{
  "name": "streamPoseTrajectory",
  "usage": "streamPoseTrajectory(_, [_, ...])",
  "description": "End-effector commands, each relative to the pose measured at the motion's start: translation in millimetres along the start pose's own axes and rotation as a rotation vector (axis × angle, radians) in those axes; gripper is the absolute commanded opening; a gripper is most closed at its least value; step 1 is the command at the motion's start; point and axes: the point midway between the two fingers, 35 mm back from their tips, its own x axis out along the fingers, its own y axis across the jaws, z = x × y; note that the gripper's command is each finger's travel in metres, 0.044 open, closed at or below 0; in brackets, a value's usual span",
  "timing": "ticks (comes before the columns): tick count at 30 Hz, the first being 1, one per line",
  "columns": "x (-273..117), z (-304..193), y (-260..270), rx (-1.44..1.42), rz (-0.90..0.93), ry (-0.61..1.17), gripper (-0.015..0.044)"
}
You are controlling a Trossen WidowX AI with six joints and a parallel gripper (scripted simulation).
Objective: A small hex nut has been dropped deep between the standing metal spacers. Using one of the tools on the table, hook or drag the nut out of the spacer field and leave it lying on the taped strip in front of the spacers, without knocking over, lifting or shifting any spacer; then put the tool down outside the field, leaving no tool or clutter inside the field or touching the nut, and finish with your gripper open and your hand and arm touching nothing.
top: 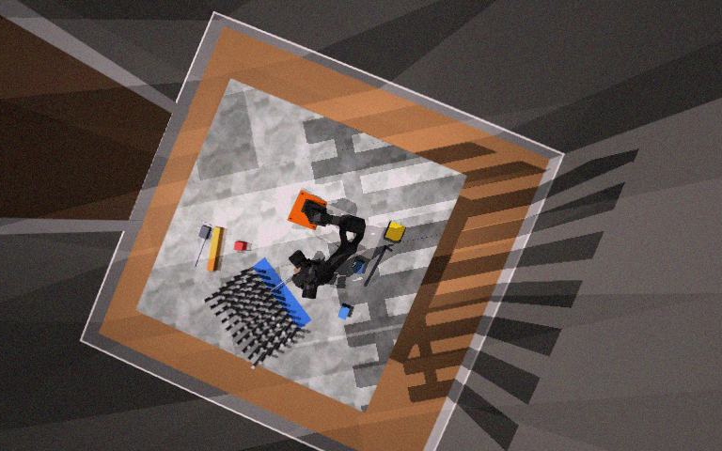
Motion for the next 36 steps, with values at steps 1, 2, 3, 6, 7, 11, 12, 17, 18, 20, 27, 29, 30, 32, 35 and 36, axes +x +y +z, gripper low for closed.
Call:
streamPoseTrajectory(1, [-4, -1, 0, -0.005, 0.003, -0.001, 0.0000])
streamPoseTrajectory(2, [-6, -3, 0, -0.005, 0.003, -0.001, 0.0000])
streamPoseTrajectory(3, [-7, -5, 0, -0.005, 0.003, -0.001, 0.0000])
streamPoseTrajectory(6, [-14, -12, -1, -0.005, 0.003, -0.001, 0.0000])
streamPoseTrajectory(7, [-16, -15, -2, -0.004, 0.002, -0.001, 0.0000])
streamPoseTrajectory(11, [-25, -28, -5, 0.000, 0.000, 0.001, 0.0000])
streamPoseTrajectory(12, [-27, -30, -6, 0.000, 0.000, 0.001, 0.0000])
streamPoseTrajectory(17, [-34, -27, -7, 0.000, -0.003, 0.002, 0.0000])
streamPoseTrajectory(18, [-37, -24, -8, 0.000, -0.004, 0.002, 0.0000])
streamPoseTrajectory(20, [-45, -18, -9, -0.002, -0.005, 0.002, 0.0000])
streamPoseTrajectory(27, [-74, 1, -15, -0.005, -0.009, 0.002, 0.0000])
streamPoseTrajectory(29, [-83, 6, -18, -0.005, -0.010, 0.002, 0.0000])
streamPoseTrajectory(30, [-87, 8, -19, -0.006, -0.010, 0.001, 0.0000])
streamPoseTrajectory(32, [-96, 13, -21, -0.006, -0.010, 0.001, 0.0000])
streamPoseTrajectory(35, [-109, 18, -26, -0.007, -0.009, 0.001, 0.0000])
streamPoseTrajectory(36, [-114, 20, -27, -0.007, -0.008, 0.001, 0.0000])
